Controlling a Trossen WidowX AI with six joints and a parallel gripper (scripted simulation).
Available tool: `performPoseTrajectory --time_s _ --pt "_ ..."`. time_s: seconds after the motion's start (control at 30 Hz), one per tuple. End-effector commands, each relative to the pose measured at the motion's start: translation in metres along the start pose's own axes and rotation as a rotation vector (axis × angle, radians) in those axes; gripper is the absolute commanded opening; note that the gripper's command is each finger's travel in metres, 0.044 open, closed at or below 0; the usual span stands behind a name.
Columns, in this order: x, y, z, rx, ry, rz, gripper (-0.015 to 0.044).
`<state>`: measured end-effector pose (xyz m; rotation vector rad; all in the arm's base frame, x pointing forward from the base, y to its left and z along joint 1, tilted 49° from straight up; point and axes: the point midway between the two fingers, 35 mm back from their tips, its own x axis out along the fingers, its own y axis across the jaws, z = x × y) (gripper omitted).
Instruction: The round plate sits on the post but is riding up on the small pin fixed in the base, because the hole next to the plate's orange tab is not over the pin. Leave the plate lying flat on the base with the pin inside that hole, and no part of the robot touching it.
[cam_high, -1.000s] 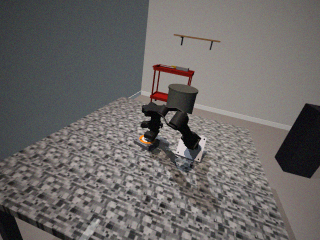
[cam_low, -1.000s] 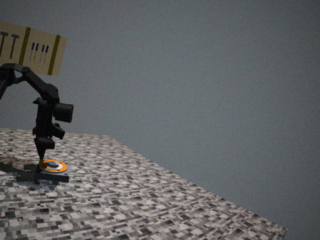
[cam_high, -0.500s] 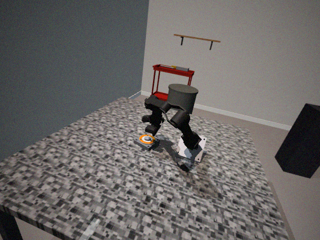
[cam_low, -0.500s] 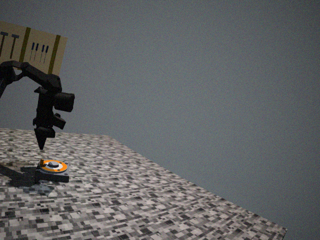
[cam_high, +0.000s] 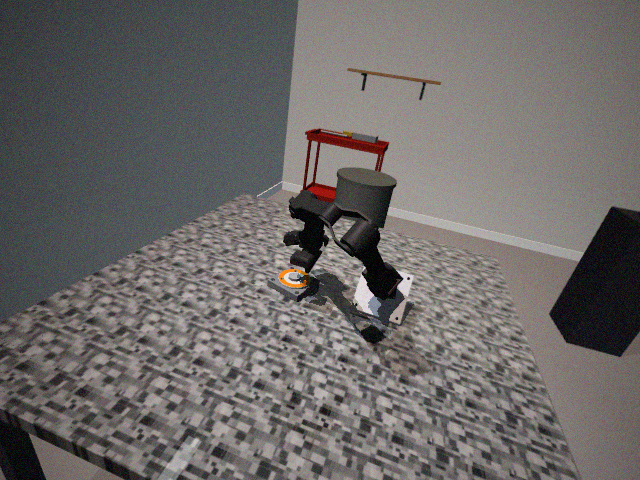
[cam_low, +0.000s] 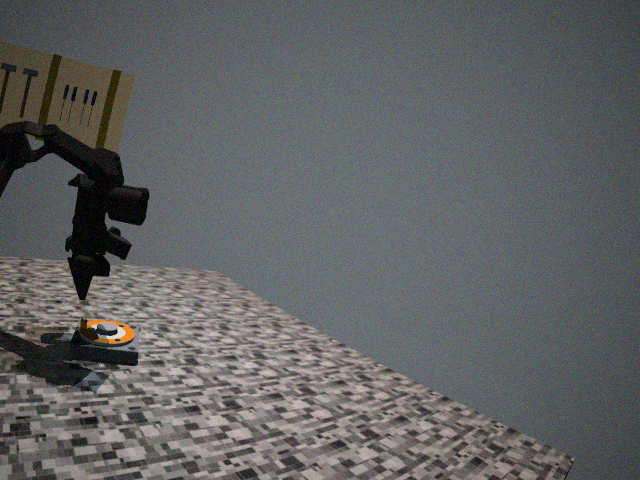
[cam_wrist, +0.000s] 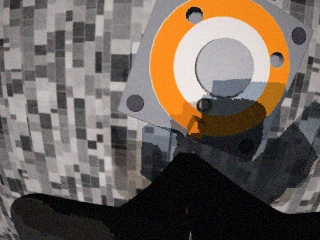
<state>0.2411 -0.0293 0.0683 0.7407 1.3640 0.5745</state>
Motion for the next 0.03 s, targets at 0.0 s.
performPoseTrajectory --time_s 0.0 --pt "0.0000 -0.0002 0.0001 0.005 -0.002 0.000 0.0000"
